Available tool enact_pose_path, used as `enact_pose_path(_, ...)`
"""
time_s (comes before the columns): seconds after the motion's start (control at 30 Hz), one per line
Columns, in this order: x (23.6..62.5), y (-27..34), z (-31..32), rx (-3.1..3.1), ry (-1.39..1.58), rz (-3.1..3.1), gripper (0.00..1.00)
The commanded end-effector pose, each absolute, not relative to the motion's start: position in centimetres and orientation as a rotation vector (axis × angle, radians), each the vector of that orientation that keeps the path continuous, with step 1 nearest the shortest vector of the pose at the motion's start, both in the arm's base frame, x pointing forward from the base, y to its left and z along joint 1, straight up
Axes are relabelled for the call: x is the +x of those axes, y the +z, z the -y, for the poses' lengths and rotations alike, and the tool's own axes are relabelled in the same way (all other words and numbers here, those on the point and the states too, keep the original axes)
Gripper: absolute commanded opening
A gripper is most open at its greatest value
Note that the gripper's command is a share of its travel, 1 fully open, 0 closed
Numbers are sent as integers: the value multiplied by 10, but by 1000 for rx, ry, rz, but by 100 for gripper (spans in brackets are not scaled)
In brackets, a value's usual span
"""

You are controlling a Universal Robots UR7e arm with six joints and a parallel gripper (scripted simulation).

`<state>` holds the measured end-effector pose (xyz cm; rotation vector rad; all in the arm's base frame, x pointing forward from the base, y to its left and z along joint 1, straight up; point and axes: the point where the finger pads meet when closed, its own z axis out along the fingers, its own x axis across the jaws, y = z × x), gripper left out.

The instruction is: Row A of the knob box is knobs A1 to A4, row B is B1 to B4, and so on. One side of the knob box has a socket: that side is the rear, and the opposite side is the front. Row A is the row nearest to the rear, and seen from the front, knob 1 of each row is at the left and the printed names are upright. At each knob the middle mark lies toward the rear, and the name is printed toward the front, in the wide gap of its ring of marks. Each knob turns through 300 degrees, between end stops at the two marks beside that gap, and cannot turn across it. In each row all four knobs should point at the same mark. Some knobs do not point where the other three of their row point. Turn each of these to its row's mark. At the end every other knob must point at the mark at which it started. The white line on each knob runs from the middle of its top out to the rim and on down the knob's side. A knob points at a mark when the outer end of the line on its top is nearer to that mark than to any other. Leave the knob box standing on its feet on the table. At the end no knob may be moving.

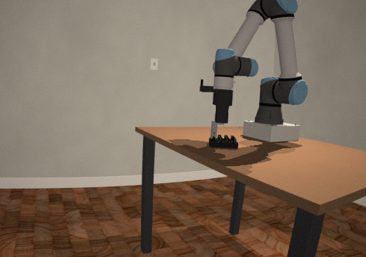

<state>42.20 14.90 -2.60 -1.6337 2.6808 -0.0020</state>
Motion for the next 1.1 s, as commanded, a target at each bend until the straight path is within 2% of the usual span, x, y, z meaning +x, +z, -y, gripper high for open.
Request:
enact_pose_path(0.0,422,-26,-149,-1592,-3,-2704,30)
enact_pose_path(1.07,422,-26,-149,-1066,-2,-2951,30)
